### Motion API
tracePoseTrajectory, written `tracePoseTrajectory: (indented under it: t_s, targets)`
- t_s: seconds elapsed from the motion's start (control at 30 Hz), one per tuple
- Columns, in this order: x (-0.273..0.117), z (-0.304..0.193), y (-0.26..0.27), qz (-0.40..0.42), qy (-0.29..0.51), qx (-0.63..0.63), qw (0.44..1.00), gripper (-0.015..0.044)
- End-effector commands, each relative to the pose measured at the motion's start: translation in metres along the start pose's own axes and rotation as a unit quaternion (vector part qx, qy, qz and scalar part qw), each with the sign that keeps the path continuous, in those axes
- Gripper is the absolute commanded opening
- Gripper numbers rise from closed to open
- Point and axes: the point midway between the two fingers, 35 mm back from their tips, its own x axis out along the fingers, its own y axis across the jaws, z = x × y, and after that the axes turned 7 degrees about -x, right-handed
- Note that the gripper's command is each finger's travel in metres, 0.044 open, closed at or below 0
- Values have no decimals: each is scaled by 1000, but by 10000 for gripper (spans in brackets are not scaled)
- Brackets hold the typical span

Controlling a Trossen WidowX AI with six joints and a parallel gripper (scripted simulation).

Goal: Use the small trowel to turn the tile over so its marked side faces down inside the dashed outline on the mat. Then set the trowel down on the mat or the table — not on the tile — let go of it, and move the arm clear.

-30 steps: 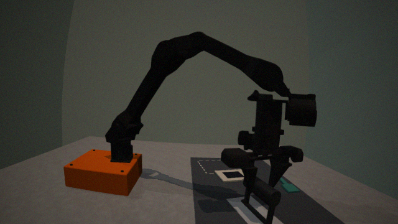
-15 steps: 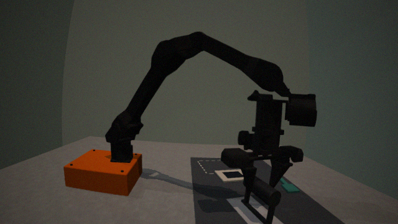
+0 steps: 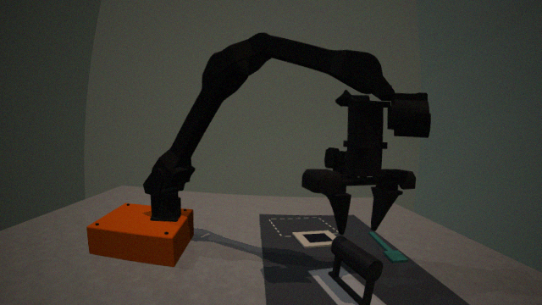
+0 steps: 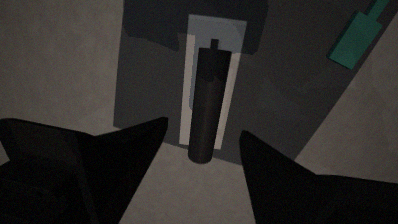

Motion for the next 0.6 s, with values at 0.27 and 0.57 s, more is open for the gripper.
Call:
tracePoseTrajectory:
  t_s: [0.27, 0.57]
  targets:
    - [2, -4, 1, -33, -4, 122, 992, 300]
    - [9, -7, 2, -71, -21, 267, 961, 300]
